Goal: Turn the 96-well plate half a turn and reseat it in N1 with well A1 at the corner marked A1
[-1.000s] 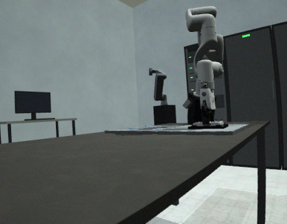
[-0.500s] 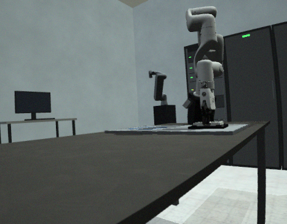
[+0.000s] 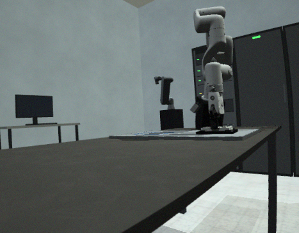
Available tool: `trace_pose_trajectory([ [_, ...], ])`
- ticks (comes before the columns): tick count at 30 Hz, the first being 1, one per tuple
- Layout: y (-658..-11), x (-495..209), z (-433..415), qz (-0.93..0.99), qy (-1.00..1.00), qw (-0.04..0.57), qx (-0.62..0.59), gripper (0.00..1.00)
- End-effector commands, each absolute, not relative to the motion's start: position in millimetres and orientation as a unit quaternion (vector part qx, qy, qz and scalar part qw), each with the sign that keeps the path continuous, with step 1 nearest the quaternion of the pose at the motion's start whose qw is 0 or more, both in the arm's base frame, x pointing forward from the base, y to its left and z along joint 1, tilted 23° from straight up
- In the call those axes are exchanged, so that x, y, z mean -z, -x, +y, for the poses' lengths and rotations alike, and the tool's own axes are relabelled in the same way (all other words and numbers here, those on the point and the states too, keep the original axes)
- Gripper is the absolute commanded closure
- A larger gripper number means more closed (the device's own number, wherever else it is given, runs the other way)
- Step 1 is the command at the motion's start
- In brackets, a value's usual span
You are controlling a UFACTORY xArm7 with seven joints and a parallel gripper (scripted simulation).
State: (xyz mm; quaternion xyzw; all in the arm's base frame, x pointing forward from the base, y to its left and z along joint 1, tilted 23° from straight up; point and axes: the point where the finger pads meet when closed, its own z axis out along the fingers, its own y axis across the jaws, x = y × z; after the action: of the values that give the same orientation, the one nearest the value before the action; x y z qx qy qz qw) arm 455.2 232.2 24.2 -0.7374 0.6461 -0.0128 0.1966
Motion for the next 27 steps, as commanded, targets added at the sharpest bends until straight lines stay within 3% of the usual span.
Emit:
trace_pose_trajectory([
  [1,-455.8,-27.7,232.5,0.646,0.737,0.198,0.014,1.0],
  [27,-451.8,-41.3,228.5,0.646,0.737,0.198,0.014,1.0],
])
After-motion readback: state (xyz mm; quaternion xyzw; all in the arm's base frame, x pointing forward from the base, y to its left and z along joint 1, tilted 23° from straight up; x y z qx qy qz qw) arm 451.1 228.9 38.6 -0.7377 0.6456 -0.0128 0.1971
